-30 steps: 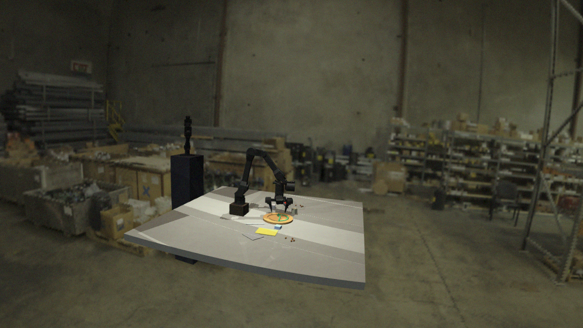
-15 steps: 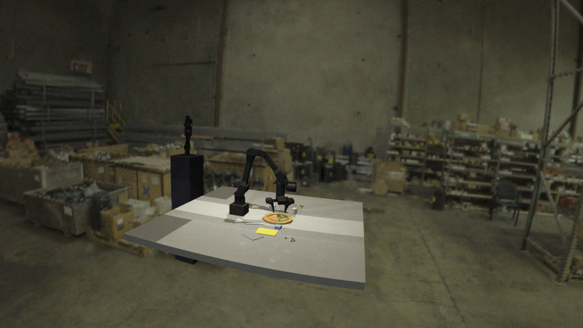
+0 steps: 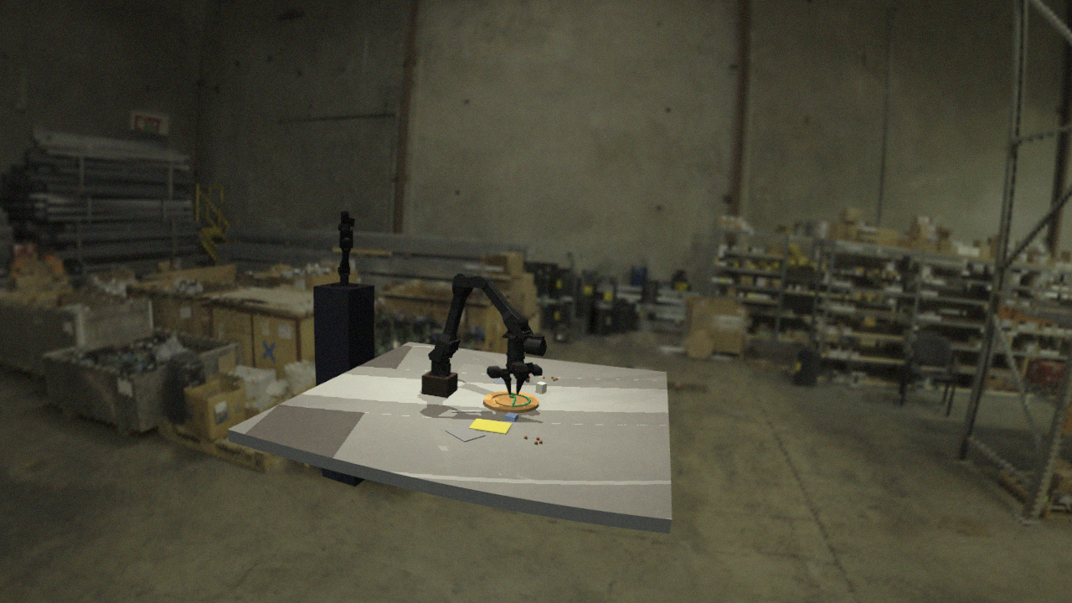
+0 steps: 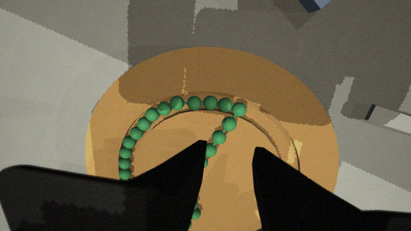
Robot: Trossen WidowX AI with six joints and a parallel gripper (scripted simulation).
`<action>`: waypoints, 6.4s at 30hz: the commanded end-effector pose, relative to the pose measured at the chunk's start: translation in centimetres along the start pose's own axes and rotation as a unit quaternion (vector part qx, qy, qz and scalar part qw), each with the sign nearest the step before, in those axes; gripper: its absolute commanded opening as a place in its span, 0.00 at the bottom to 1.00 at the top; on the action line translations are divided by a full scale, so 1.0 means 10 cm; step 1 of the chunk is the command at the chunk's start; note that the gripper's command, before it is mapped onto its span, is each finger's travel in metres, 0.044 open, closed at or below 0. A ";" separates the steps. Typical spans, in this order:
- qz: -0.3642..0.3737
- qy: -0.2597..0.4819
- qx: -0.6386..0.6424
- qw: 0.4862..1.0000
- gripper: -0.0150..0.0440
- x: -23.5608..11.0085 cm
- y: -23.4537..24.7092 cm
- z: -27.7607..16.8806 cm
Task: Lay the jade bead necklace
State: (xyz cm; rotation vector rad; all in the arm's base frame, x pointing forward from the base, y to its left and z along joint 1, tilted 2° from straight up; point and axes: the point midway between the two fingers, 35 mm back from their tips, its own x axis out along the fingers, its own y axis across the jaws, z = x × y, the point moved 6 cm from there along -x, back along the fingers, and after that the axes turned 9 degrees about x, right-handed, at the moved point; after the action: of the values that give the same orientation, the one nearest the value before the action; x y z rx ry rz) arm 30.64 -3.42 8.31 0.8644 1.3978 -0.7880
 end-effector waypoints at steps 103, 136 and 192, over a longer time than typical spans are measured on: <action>-0.002 0.001 -0.005 1.000 0.25 0.39 -0.16 0.11; -0.002 0.001 -0.005 1.000 1.00 0.31 -0.15 0.12; 0.004 0.005 0.071 0.997 0.46 0.15 0.19 -1.02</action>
State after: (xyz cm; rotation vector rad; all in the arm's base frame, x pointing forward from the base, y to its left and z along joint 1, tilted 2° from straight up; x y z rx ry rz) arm 27.46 6.47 7.58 0.9873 1.3527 -0.8794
